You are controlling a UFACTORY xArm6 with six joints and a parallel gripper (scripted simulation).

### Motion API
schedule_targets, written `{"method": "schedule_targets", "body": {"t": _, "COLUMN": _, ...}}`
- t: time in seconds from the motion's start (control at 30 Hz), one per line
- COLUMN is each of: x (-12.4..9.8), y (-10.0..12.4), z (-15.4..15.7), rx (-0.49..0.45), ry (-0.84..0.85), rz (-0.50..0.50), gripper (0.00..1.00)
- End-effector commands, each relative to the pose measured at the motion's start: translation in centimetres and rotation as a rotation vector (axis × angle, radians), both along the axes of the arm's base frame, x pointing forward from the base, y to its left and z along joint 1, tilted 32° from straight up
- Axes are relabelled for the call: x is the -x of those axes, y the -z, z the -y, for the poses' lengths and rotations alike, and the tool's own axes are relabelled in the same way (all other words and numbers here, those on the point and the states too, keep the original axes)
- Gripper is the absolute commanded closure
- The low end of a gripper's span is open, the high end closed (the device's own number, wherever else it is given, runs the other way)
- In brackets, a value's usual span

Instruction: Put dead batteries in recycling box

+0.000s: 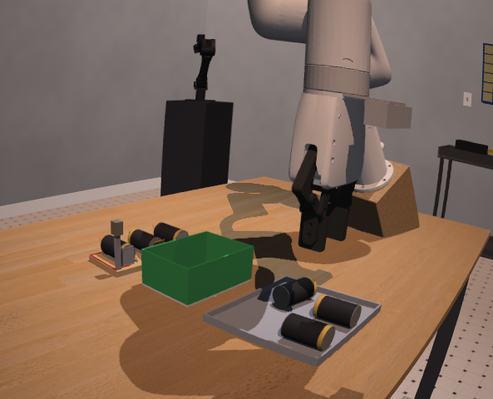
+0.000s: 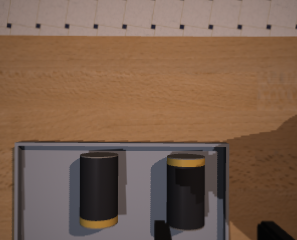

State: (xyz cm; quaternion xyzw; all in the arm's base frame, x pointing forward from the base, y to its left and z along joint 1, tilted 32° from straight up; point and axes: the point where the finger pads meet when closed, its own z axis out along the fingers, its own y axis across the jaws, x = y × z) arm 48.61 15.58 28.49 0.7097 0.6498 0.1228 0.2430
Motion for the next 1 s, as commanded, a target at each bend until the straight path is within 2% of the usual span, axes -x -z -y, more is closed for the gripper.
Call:
{"method": "schedule_targets", "body": {"t": 0.0, "x": 0.0, "y": -0.2, "z": -0.1, "rx": -0.002, "ry": -0.001, "rz": 0.004, "gripper": 0.49}}
{"method": "schedule_targets", "body": {"t": 0.1, "x": -0.3, "y": 0.2, "z": 0.0, "rx": -0.002, "ry": -0.001, "rz": 0.004, "gripper": 0.49}}
{"method": "schedule_targets", "body": {"t": 0.27, "x": -3.3, "y": 5.4, "z": 1.1, "rx": -0.002, "ry": -0.001, "rz": 0.004, "gripper": 0.49}}
{"method": "schedule_targets", "body": {"t": 0.33, "x": -3.9, "y": 6.4, "z": 1.4, "rx": -0.002, "ry": -0.001, "rz": 0.004, "gripper": 0.49}}
{"method": "schedule_targets", "body": {"t": 0.97, "x": -4.0, "y": 6.4, "z": 1.3, "rx": -0.002, "ry": -0.001, "rz": 0.004, "gripper": 0.49}}
